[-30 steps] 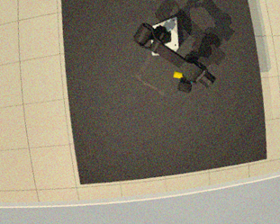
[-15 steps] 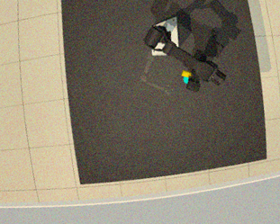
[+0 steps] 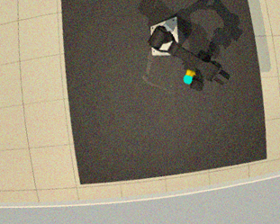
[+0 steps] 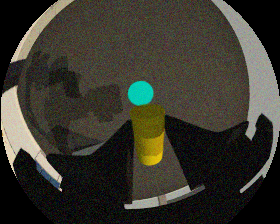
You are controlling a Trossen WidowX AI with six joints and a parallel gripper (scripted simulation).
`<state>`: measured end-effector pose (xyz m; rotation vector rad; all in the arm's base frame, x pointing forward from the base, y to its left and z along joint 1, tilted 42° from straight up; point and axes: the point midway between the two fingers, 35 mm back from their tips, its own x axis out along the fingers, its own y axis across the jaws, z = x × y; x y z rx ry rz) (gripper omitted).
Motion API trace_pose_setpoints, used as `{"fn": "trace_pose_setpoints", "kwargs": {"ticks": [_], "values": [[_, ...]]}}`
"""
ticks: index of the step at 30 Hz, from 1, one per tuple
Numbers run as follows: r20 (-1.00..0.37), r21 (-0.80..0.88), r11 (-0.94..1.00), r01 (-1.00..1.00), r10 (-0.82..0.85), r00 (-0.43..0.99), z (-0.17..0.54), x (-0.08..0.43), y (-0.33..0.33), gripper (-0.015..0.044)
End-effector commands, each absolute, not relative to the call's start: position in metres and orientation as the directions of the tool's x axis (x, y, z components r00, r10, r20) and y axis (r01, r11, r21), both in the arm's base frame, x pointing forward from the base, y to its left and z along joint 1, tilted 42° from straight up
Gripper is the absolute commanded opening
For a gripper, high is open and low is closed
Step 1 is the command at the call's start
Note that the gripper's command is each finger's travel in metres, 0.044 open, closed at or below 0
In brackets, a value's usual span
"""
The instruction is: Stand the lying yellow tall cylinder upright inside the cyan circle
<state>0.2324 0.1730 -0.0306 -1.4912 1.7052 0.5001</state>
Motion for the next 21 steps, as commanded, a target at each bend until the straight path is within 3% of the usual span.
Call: {"fn": "trace_pose_setpoints", "kwargs": {"ticks": [1,21], "values": [[-0.789,-0.191,0.241,-0.951,-0.614,0.003,-0.032,0.232,0.172,0.0105],[-0.868,-0.121,0.307,-0.944,-0.494,-0.05,-0.043,0.23,0.166,0.0105]]}}
